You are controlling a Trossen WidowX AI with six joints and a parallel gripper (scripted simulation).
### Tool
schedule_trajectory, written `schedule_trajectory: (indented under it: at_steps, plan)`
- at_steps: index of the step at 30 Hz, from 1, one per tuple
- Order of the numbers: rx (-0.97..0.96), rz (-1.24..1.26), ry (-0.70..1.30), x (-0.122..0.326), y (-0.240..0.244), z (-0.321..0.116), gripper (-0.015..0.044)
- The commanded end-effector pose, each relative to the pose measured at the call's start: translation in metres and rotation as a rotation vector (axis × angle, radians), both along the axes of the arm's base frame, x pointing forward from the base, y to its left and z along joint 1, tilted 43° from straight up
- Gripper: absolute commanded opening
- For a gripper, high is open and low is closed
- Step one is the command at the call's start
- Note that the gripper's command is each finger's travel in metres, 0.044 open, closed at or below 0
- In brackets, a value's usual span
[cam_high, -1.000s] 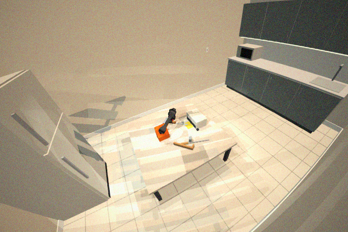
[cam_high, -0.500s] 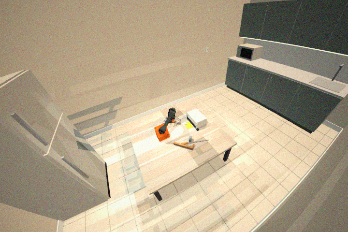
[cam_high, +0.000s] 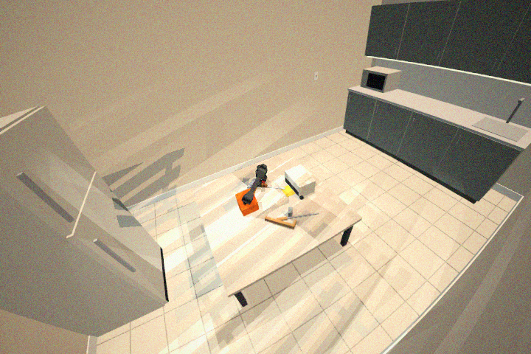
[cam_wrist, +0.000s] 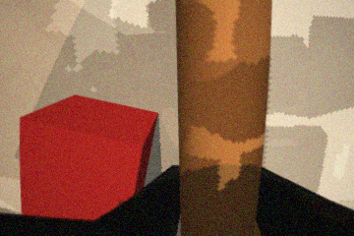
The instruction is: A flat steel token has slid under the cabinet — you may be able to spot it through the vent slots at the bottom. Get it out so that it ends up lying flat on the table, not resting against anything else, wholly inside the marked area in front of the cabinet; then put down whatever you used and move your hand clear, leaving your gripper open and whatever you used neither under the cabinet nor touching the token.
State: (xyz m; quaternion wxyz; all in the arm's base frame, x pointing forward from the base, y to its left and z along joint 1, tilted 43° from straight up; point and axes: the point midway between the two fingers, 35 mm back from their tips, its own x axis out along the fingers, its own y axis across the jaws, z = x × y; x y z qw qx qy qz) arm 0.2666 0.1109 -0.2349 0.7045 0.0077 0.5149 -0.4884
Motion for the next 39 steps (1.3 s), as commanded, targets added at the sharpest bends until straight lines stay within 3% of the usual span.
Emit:
schedule_trajectory:
  at_steps: [1, 39]
  plan:
    - [0.01, 0.003, -0.003, 0.0, 0.0076, -0.0028, 0.0]
    - [0.011, 0.121, 0.105, 0.0047, 0.0134, -0.008, 0.0]
